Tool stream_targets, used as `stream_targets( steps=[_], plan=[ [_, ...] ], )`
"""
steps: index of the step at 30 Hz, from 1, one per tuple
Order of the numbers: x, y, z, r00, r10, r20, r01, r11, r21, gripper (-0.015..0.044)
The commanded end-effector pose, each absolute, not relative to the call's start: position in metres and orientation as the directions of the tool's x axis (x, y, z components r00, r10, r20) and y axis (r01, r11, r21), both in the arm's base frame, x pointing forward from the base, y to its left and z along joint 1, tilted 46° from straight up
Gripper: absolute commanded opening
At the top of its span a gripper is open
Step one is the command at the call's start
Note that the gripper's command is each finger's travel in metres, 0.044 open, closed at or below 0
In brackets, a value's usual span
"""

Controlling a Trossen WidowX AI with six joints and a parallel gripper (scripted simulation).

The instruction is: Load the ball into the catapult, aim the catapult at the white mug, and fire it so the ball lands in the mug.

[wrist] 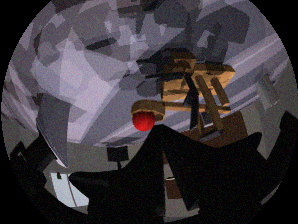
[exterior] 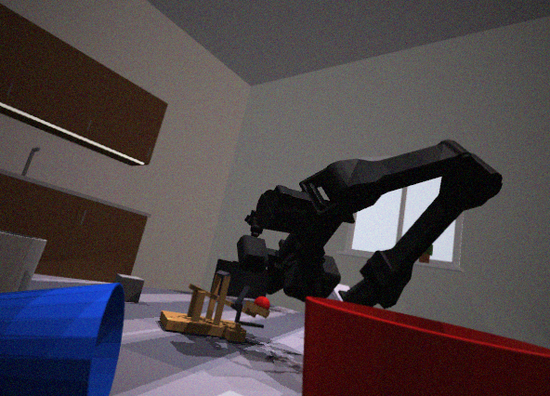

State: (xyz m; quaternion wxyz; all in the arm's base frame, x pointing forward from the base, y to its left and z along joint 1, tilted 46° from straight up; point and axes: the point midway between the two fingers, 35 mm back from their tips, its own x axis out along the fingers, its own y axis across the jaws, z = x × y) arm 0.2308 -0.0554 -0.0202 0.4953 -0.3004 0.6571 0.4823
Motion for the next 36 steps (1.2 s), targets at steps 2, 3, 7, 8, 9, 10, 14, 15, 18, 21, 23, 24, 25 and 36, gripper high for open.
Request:
stream_targets(
  steps=[2,3,7,8,9,10,14,15,18,21,23,24,25,36],
  plan=[
    [0.231,-0.048,-0.027,-0.331,0.088,-0.939,-0.87,0.357,0.34,0.0],
    [0.231,-0.047,-0.028,-0.331,0.088,-0.939,-0.87,0.357,0.34,0.0],
    [0.231,-0.042,-0.033,-0.331,0.088,-0.939,-0.87,0.356,0.34,0.0],
    [0.231,-0.041,-0.034,-0.331,0.088,-0.939,-0.87,0.356,0.34,0.0],
    [0.231,-0.04,-0.035,-0.331,0.088,-0.939,-0.87,0.356,0.34,0.0],
    [0.231,-0.039,-0.036,-0.331,0.088,-0.939,-0.87,0.356,0.341,0.0],
    [0.231,-0.034,-0.041,-0.332,0.089,-0.939,-0.87,0.356,0.341,0.0],
    [0.231,-0.033,-0.042,-0.332,0.089,-0.939,-0.87,0.356,0.341,0.0],
    [0.231,-0.029,-0.046,-0.332,0.089,-0.939,-0.87,0.356,0.341,0.0],
    [0.23,-0.026,-0.049,-0.332,0.089,-0.939,-0.87,0.356,0.342,0.0],
    [0.23,-0.023,-0.052,-0.333,0.089,-0.939,-0.87,0.356,0.342,0.0],
    [0.23,-0.022,-0.053,-0.333,0.09,-0.939,-0.87,0.356,0.342,0.0],
    [0.23,-0.021,-0.054,-0.333,0.09,-0.939,-0.87,0.356,0.342,0.0],
    [0.228,-0.004,-0.07,-0.334,0.091,-0.938,-0.869,0.355,0.344,0.0]
  ],
)
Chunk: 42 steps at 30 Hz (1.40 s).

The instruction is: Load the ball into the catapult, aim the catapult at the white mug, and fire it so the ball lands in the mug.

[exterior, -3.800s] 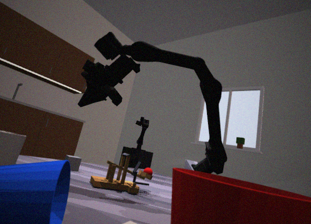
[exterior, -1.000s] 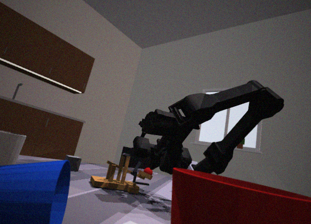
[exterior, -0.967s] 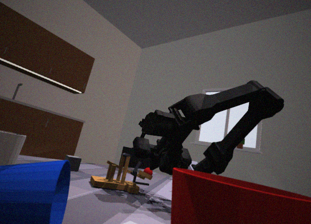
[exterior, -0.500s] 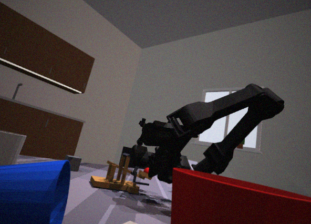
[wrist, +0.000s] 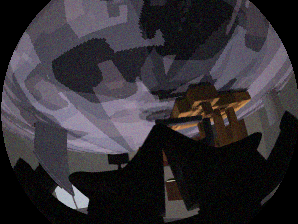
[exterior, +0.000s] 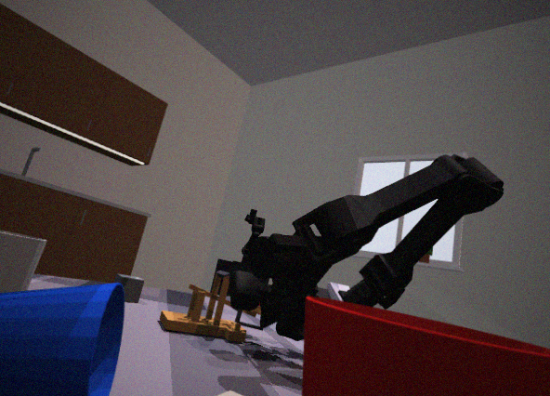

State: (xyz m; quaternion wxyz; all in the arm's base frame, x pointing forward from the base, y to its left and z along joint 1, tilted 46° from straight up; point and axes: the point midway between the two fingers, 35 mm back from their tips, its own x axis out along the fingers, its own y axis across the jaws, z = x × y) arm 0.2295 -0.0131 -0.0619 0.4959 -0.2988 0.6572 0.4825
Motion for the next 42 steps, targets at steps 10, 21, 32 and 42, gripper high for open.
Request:
stream_targets(
  steps=[10,21,32,42],
  plan=[
    [0.249,-0.021,-0.026,-0.329,0.088,-0.94,-0.872,0.354,0.338,0.0],
    [0.262,-0.048,0.034,-0.306,0.094,-0.947,-0.869,0.378,0.318,0.0079],
    [0.305,-0.07,0.022,-0.198,0.193,-0.961,-0.742,0.611,0.275,0.0368],
    [0.343,-0.102,0.011,-0.073,0.266,-0.961,-0.568,0.781,0.259,0.044]
  ],
)
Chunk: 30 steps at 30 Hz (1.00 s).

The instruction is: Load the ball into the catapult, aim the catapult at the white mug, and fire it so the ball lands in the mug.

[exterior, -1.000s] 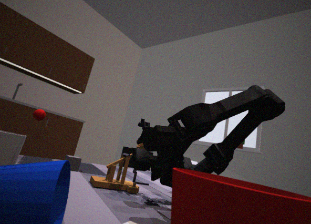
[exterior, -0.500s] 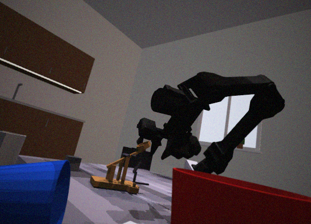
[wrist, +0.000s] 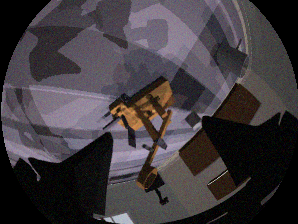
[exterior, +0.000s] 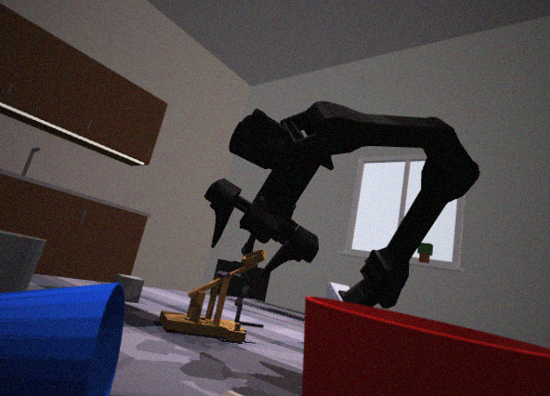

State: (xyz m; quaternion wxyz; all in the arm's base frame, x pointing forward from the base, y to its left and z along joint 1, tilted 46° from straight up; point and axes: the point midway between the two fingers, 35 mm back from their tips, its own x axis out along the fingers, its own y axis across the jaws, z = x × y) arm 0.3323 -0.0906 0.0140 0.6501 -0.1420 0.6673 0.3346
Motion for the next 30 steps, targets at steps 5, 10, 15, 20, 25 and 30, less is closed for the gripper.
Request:
stream_targets(
  steps=[5,10,15,20,25,30],
  plan=[
    [0.359,-0.12,0.006,-0.008,0.291,-0.957,-0.48,0.838,0.259,0.044],
    [0.381,-0.142,0.0,0.076,0.316,-0.946,-0.366,0.891,0.268,0.044],
    [0.404,-0.169,-0.007,0.169,0.335,-0.927,-0.236,0.927,0.292,0.044],
    [0.424,-0.198,-0.014,0.266,0.347,-0.899,-0.115,0.938,0.328,0.044],
    [0.44,-0.228,-0.021,0.361,0.352,-0.864,-0.004,0.927,0.375,0.044],
    [0.452,-0.262,-0.028,0.452,0.345,-0.823,0.111,0.893,0.436,0.044]
  ],
)
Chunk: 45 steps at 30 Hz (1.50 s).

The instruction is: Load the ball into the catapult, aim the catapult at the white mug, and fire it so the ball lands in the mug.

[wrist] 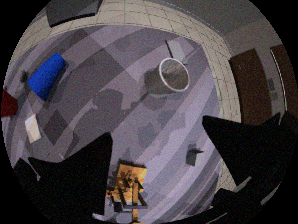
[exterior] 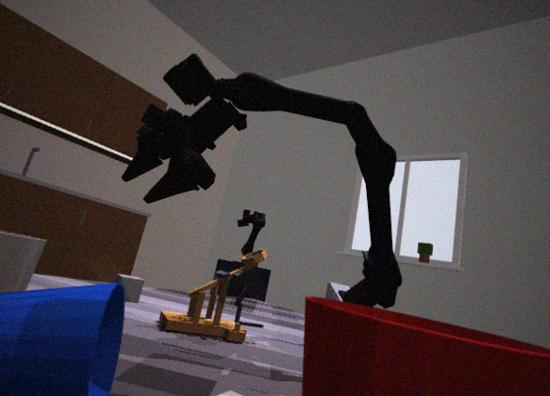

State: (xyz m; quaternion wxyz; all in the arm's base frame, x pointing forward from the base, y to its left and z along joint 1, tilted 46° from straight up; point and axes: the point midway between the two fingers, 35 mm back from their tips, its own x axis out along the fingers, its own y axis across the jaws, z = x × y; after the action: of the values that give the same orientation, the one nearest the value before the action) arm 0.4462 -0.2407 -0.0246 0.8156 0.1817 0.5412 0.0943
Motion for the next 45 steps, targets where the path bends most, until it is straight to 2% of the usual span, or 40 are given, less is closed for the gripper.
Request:
stream_targets(
  steps=[1,15,45],
  plan=[
    [0.454,-0.269,-0.029,0.47,0.343,-0.814,0.133,0.884,0.449,0.044],
    [0.461,-0.355,-0.045,0.667,0.293,-0.685,0.333,0.705,0.626,0.044],
    [0.46,-0.356,-0.046,0.665,0.292,-0.687,0.335,0.706,0.624,0.044]
  ],
)
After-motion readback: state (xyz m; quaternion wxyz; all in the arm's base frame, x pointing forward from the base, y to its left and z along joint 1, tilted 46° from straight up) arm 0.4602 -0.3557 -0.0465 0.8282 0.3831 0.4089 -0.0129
